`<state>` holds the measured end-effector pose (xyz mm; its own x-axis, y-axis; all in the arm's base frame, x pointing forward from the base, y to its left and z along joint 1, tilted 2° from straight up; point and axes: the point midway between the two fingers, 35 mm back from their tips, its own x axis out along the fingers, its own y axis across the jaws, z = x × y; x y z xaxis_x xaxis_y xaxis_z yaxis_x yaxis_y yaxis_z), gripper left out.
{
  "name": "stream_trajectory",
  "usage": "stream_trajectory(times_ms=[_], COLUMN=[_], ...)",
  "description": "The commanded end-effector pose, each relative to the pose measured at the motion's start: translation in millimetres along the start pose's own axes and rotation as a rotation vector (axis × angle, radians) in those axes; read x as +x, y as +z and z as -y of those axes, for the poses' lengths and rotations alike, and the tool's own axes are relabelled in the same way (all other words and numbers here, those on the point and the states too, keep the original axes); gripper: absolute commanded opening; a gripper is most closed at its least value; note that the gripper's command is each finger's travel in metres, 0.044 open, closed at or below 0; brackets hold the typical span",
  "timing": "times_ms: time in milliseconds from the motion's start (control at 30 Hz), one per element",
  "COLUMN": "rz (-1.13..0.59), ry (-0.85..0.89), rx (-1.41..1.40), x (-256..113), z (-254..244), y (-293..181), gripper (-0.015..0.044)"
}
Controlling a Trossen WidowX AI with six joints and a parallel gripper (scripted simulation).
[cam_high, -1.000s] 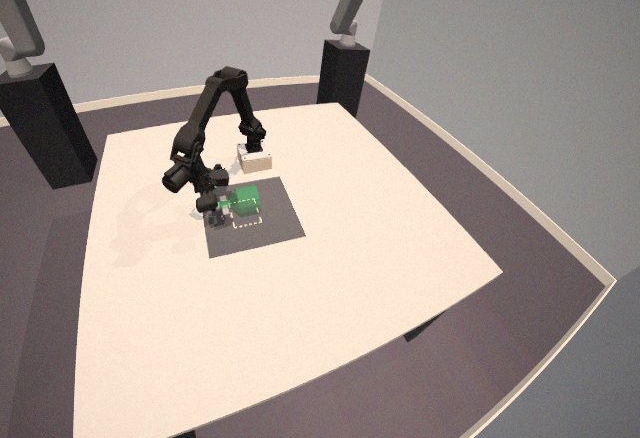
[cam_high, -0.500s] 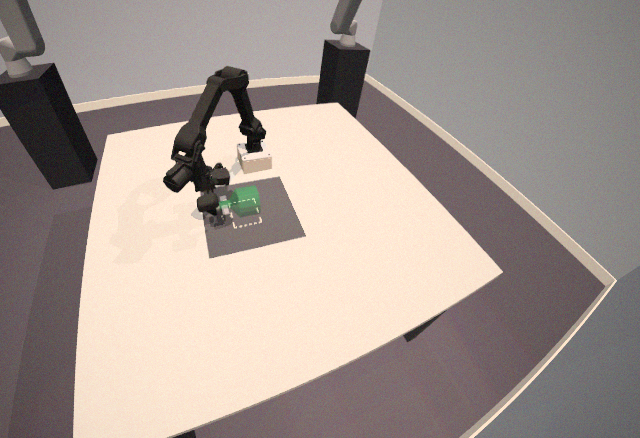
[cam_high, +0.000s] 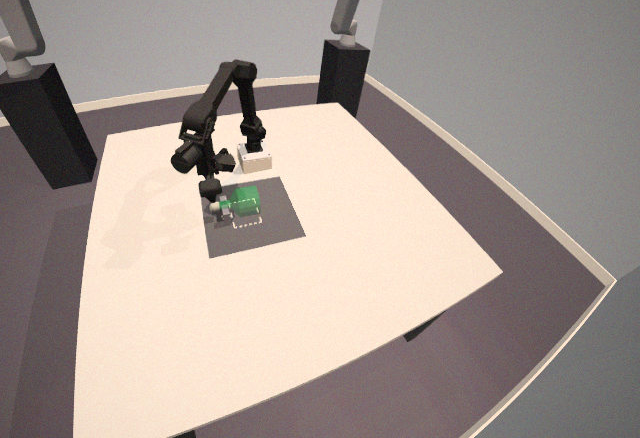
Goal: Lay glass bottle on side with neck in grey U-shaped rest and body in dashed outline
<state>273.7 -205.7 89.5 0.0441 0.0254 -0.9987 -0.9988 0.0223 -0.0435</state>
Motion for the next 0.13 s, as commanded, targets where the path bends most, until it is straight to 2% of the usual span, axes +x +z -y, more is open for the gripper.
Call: stream_trajectory(times_ms=[0,100], rz=[-0.007,-0.007], ry=[0.001,0.001], rx=[0.006,0.006], x=[-2.3,-2.3], z=[-0.3,-0.3], y=[-0.3,-0.3], gripper=[0.0440,0.0440])
